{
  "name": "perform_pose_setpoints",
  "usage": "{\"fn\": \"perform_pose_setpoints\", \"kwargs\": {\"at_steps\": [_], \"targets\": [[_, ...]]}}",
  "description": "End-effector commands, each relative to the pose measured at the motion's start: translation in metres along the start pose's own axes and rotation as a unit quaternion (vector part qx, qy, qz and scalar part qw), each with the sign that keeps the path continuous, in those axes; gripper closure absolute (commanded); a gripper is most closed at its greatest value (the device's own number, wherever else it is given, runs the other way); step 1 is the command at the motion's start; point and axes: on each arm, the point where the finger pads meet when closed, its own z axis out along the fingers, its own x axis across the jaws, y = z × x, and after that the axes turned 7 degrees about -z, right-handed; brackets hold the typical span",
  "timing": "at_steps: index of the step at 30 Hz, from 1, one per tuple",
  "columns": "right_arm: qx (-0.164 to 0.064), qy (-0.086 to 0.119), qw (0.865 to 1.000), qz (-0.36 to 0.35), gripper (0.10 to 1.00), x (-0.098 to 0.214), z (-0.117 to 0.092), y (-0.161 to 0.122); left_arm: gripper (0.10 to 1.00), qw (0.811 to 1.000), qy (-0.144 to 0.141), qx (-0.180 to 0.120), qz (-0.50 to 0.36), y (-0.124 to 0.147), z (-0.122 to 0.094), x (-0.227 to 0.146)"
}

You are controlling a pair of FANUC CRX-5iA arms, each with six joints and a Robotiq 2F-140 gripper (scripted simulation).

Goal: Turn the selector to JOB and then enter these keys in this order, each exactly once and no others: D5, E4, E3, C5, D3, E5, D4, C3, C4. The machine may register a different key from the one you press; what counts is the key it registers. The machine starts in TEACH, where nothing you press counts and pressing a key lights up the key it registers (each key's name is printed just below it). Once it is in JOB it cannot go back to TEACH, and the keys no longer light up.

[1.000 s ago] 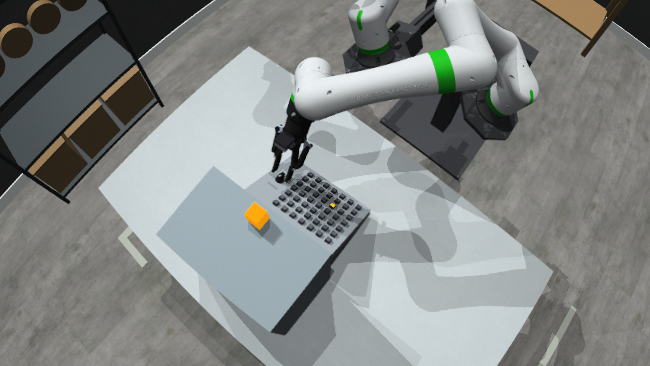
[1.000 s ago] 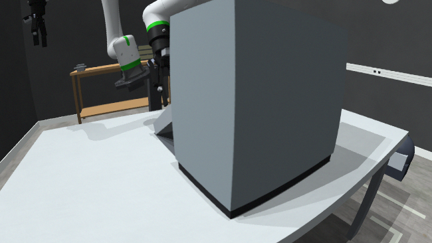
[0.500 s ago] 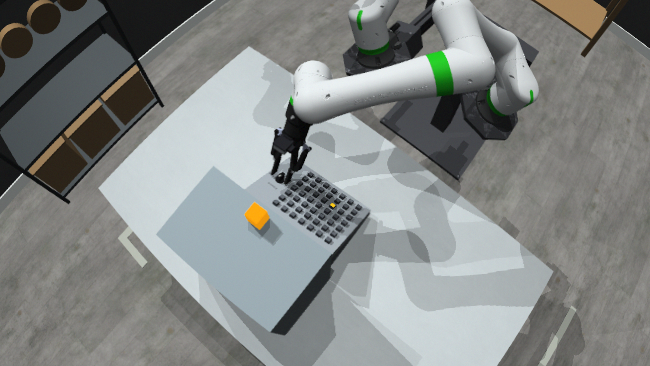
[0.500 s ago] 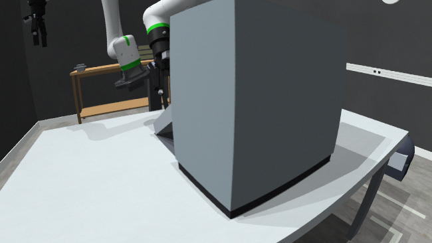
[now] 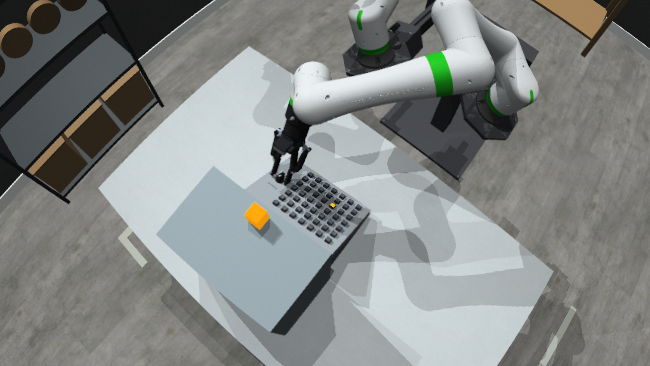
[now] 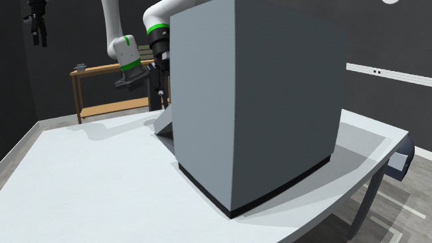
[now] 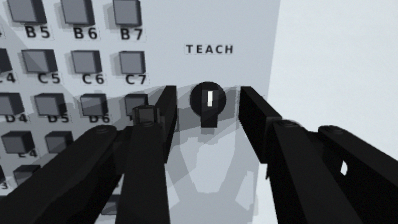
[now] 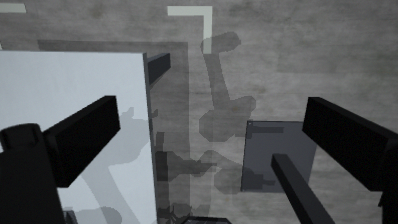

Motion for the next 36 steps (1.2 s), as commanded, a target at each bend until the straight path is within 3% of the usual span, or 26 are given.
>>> {"fn": "perform_pose_setpoints", "kwargs": {"at_steps": [1, 32, 33, 36], "targets": [[0.001, 0.000, 1.000, 0.000, 0.098, 0.0002, -0.0008, -0.0002, 0.699, 1.000, 0.001, 0.001, -0.001, -0.0013, -0.0013, 0.0007], [0.001, 0.000, 1.000, 0.000, 0.098, 0.0002, -0.0008, -0.0002, 0.699, 1.000, 0.001, 0.001, -0.001, -0.0013, -0.0013, 0.0007], [0.001, 0.000, 1.000, 0.000, 0.098, 0.0002, -0.0008, -0.0002, 0.999, 1.000, 0.001, 0.001, -0.001, -0.0013, -0.0013, 0.0007], [0.001, 0.000, 1.000, 0.000, 0.098, 0.0002, -0.0008, -0.0002, 0.999, 1.000, 0.001, 0.001, -0.001, -0.0013, -0.0013, 0.0007]]}}
